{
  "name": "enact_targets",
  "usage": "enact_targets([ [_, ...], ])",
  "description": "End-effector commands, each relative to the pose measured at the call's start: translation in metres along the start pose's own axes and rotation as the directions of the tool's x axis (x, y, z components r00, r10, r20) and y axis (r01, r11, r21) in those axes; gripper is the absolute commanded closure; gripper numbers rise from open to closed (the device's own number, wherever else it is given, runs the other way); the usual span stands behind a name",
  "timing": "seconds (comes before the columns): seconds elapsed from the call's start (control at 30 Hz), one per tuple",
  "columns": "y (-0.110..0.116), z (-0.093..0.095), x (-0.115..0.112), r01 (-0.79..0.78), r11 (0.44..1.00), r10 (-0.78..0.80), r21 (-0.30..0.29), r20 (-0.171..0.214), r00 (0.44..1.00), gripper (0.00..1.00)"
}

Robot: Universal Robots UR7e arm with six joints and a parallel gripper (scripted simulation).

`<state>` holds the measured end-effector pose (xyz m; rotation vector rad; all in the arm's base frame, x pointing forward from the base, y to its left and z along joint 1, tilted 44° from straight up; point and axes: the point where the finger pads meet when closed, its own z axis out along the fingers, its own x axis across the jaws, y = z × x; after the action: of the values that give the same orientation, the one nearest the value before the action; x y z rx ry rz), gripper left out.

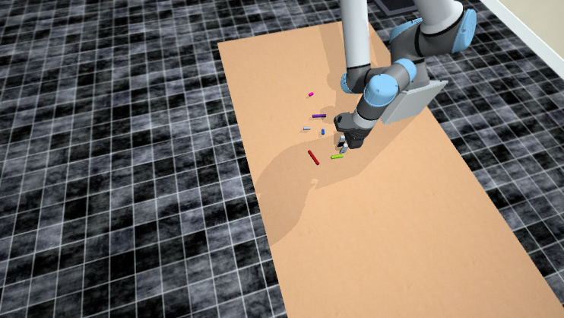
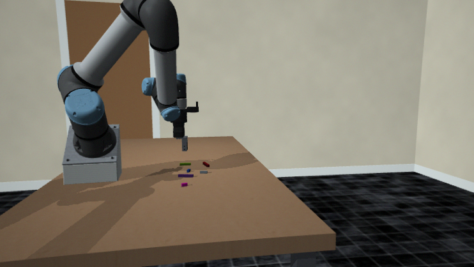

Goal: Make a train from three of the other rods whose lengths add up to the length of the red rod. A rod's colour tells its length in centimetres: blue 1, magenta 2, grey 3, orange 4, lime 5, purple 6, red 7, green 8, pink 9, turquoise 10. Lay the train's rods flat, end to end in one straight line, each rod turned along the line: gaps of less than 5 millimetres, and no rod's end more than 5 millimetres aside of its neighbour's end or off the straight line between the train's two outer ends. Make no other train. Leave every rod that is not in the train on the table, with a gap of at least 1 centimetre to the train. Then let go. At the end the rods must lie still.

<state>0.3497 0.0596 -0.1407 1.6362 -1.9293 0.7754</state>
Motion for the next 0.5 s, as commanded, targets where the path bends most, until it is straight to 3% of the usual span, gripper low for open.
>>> enact_targets([
  [0.0, 0.000, 0.000, 0.000, 0.000, 1.000, 0.000, 0.001, 0.001, 1.000, 0.46],
  [0.47, 0.000, 0.012, 0.000, 0.000, 1.000, 0.000, 0.001, 0.000, 1.000, 0.46],
])
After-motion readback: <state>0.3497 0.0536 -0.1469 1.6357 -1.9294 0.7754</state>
